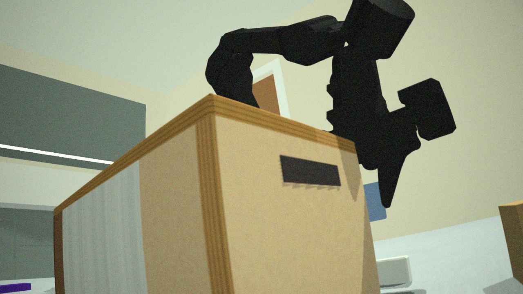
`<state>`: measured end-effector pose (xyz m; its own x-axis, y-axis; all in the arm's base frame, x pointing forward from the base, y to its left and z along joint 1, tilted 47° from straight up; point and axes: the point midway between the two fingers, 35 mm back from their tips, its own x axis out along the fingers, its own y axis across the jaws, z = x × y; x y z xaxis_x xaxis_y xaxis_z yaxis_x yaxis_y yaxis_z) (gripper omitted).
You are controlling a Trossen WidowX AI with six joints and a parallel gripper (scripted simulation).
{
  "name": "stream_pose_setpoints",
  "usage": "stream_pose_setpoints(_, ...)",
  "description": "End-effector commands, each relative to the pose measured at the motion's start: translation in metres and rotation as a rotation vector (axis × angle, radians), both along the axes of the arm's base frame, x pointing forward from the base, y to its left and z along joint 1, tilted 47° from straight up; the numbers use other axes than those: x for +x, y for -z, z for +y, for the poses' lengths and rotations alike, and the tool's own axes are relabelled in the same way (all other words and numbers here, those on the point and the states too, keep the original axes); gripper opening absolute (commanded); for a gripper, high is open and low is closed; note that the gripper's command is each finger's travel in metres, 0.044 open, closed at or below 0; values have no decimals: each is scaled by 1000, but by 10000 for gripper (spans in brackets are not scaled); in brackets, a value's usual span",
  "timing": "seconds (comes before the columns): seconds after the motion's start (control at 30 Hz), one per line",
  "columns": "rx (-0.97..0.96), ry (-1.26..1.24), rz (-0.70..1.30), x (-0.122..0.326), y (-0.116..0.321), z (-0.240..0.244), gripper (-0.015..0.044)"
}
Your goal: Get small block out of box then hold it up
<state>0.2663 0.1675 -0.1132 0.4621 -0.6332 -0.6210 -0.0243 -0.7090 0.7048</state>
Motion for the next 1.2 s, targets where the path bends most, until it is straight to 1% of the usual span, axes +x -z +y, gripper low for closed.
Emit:
stream_pose_setpoints(0.0,2,-42,38,-4,-13,6,0)
stream_pose_setpoints(0.87,-18,-444,340,-50,-102,25,0)
stream_pose_setpoints(1.17,-20,-470,356,-54,-106,25,0)
